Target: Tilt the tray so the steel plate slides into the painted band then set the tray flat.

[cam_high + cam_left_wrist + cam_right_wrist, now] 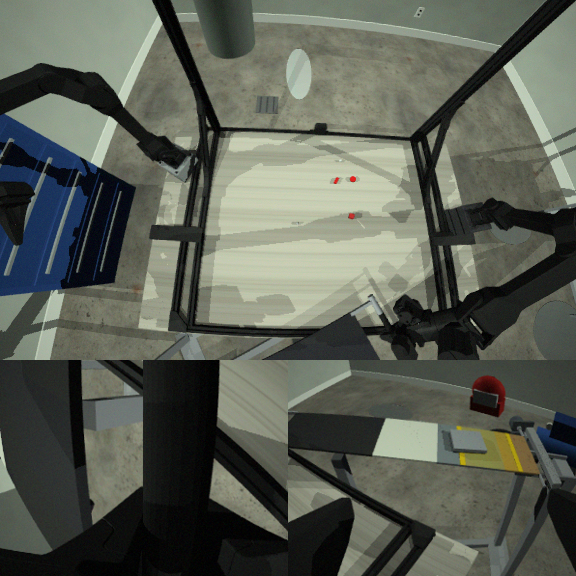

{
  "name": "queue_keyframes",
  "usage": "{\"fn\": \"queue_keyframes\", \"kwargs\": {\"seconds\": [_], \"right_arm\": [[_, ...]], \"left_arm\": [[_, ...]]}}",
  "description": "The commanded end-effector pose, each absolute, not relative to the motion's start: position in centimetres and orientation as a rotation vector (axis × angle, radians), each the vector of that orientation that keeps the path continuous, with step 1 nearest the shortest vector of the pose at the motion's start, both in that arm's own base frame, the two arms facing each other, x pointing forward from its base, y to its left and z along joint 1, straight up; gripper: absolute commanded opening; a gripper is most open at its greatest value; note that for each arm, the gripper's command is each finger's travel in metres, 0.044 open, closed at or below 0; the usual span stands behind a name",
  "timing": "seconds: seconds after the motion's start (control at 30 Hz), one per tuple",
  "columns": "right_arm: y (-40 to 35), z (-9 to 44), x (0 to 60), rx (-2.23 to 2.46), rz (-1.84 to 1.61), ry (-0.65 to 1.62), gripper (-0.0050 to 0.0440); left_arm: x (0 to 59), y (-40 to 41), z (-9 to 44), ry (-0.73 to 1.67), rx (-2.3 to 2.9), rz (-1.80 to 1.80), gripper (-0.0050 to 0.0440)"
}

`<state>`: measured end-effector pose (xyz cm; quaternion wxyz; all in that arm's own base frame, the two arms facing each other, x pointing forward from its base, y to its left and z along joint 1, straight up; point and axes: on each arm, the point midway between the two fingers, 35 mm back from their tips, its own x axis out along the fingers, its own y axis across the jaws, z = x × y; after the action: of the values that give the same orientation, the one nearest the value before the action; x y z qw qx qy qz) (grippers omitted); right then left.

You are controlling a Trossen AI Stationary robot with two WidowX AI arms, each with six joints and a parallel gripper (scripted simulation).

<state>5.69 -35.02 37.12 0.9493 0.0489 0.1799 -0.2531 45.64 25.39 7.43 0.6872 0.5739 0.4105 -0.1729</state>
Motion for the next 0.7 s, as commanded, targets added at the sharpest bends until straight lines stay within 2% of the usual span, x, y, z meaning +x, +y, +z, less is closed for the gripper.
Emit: {"fn": "queue_keyframes", "kwargs": {"seconds": [0.0, 0.67], "right_arm": [[-35.0, 37.1, 5.6, 0.098, -0.517, 0.367, 0.044], [-35.0, 37.1, 5.6, 0.098, -0.517, 0.367, 0.044]], "left_arm": [[46.1, 25.6, 9.8, 0.889, 1.308, -0.346, 0.0], [46.3, 25.7, 11.1, 0.875, 1.316, -0.33, 0.0]]}}
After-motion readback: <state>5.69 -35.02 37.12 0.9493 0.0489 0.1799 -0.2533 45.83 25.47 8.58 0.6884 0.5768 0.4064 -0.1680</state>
